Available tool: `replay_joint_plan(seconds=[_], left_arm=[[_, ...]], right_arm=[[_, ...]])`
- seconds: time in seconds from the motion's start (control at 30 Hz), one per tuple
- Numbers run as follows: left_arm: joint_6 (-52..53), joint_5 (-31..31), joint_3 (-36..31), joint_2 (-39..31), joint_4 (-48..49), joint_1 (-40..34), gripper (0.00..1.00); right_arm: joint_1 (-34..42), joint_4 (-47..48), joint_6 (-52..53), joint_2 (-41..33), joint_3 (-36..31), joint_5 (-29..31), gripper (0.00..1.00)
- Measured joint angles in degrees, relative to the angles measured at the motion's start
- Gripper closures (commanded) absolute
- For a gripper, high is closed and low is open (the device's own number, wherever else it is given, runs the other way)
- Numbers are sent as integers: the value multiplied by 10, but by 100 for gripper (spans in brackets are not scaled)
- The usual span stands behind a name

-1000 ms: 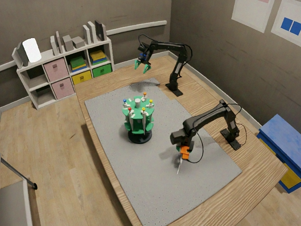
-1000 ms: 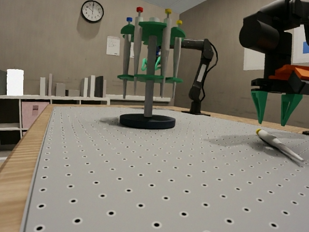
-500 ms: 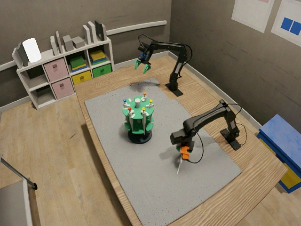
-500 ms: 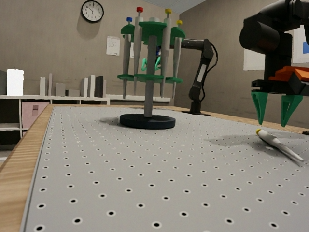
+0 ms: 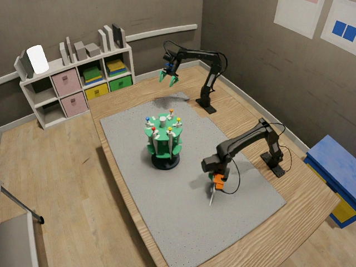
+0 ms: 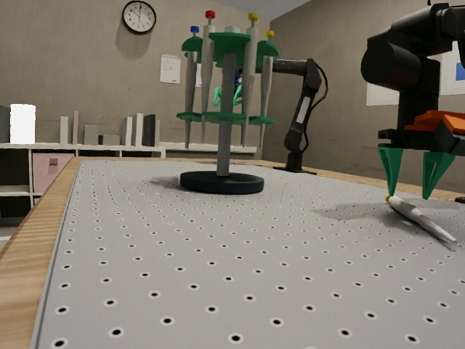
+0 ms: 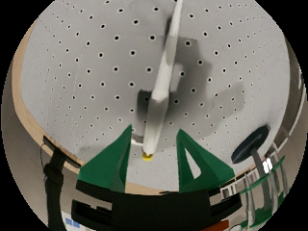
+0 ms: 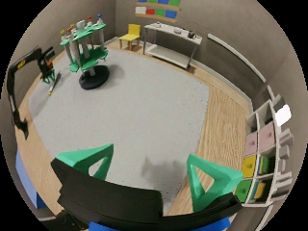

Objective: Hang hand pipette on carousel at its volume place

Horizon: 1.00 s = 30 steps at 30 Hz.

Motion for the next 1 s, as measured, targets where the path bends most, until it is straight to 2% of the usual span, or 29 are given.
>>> replay_joint_plan(seconds=[0.8, 0.83, 1.0], left_arm=[[0, 0, -34, 13, 48, 0, 46], [0, 0, -34, 13, 48, 0, 88], [0, -1, -34, 13, 50, 0, 88]], right_arm=[[0, 0, 0, 0, 0, 0, 0], [0, 0, 0, 0, 0, 0, 0], [0, 0, 0, 0, 0, 0, 0]])
